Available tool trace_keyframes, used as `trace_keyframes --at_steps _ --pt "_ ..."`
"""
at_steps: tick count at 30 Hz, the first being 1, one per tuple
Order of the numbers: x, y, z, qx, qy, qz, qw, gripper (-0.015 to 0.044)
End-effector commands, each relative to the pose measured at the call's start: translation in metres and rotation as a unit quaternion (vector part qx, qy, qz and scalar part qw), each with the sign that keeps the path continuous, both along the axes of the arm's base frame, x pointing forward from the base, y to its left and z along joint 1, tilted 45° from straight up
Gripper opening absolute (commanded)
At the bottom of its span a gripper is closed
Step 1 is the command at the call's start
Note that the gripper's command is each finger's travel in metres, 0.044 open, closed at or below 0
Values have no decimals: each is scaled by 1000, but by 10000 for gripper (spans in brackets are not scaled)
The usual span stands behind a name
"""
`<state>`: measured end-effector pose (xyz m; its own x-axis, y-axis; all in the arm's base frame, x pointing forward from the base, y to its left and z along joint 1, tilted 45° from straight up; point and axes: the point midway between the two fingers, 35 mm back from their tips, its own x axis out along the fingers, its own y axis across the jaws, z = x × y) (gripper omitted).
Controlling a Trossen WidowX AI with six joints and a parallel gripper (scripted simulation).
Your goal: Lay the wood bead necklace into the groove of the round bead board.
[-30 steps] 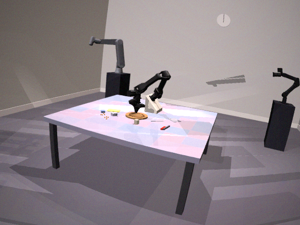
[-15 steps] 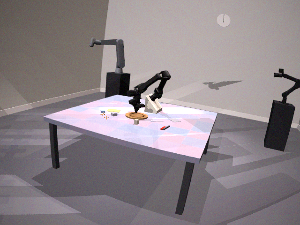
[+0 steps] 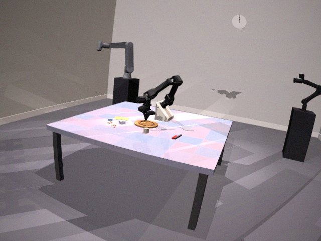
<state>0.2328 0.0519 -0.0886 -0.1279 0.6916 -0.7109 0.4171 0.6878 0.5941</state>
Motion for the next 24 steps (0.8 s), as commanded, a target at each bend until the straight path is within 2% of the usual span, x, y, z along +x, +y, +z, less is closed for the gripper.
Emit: trace_keyframes --at_steps 1,24 --pt "2 -4 5 2 -3 -1 1000 0" --pt "-1 2 -4 2 -3 -1 1000 0"
